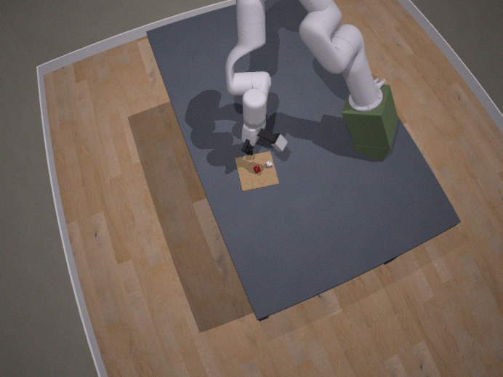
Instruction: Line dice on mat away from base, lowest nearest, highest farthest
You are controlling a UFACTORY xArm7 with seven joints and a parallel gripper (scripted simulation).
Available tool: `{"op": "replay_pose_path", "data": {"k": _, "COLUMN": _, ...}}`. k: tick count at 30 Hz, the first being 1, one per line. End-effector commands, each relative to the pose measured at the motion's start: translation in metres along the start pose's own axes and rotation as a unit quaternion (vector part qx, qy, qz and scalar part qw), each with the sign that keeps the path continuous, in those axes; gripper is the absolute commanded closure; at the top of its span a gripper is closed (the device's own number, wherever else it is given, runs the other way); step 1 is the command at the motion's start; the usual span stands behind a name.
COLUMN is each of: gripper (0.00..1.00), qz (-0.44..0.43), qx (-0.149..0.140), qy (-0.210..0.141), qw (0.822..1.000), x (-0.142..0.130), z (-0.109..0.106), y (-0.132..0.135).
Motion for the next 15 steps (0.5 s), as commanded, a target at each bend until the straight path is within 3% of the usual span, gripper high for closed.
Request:
{"op": "replay_pose_path", "data": {"k": 1, "gripper": 0.00, "qz": 0.086, "qx": -0.009, "qy": -0.008, "qw": 0.996, "x": -0.006, "z": 0.001, "y": -0.010}}
{"op": "replay_pose_path", "data": {"k": 7, "gripper": 0.00, "qz": 0.142, "qx": -0.010, "qy": -0.008, "qw": 0.990, "x": -0.011, "z": 0.002, "y": -0.017}}
{"op": "replay_pose_path", "data": {"k": 15, "gripper": 0.00, "qz": 0.284, "qx": -0.010, "qy": -0.006, "qw": 0.959, "x": -0.021, "z": 0.004, "y": -0.036}}
Point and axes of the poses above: the point where the finger pads meet when closed, its own z axis out along the fingers, its own y axis across the jaws, x = y × z, the point moved 7 cm from there along -z, back along the fingers, and after that the axes turned 9 degrees about z, right-handed, at the moved point
